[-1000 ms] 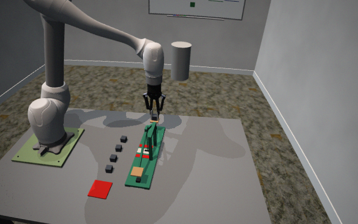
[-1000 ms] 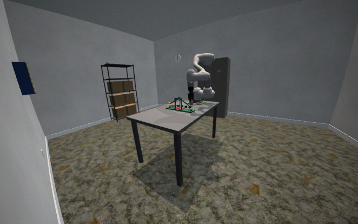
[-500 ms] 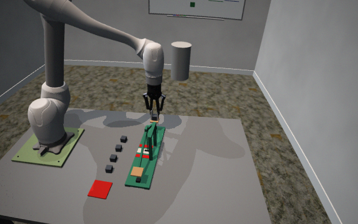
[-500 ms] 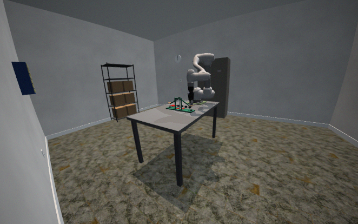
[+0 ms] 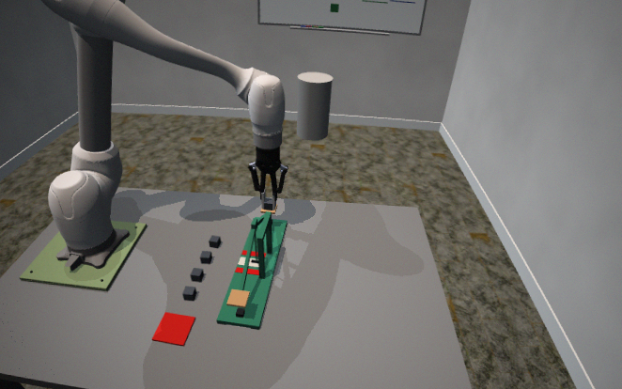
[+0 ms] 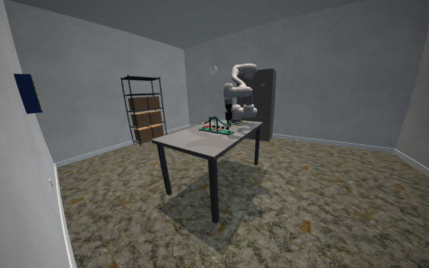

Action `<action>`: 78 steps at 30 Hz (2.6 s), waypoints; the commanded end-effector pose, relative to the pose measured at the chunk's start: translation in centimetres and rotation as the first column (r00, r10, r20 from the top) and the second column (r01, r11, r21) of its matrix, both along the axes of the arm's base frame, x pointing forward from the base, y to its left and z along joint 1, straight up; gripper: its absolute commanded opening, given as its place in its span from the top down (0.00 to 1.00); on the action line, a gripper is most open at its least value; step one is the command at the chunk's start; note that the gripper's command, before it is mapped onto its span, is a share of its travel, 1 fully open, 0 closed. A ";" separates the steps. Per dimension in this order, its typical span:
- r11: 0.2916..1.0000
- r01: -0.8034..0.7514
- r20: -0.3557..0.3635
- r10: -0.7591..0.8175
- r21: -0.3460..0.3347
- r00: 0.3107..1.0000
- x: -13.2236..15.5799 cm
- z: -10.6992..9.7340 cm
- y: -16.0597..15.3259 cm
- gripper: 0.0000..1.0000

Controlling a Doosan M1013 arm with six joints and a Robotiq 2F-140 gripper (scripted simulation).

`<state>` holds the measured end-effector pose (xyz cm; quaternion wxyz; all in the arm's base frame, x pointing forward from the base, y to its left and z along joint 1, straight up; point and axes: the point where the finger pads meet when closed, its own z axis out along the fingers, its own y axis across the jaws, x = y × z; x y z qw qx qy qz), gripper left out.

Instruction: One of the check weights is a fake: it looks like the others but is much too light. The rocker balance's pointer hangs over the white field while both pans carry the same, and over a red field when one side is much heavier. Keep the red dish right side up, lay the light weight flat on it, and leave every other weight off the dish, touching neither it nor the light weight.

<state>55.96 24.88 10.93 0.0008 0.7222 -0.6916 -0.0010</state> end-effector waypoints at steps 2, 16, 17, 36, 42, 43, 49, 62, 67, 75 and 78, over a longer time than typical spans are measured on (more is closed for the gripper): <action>1.000 0.000 0.000 0.000 0.000 1.000 0.0 0.0 0.0 0.76; 1.000 0.000 0.000 0.000 0.000 1.000 0.0 -0.7 -0.3 0.76; 1.000 0.000 0.000 0.000 0.000 1.000 0.0 -0.8 -0.4 0.76; 1.000 0.000 0.000 0.000 0.000 1.000 0.0 -2.0 -1.0 0.76; 1.000 0.000 0.000 0.000 0.000 1.000 0.0 -2.4 -1.3 0.76; 1.000 0.000 0.000 0.000 0.000 1.000 0.0 -2.5 -1.3 0.76; 1.000 0.000 0.000 0.000 0.000 1.000 0.1 -2.8 -1.5 0.76; 1.000 0.000 0.000 0.000 0.000 1.000 0.1 -3.6 -2.1 0.76; 1.000 0.000 0.000 0.000 0.000 1.000 0.1 -3.7 -2.2 0.76; 1.000 0.000 0.000 0.000 0.000 1.000 0.1 -4.2 -2.6 0.76; 1.000 0.000 0.000 0.000 0.000 1.000 0.1 -4.2 -2.6 0.76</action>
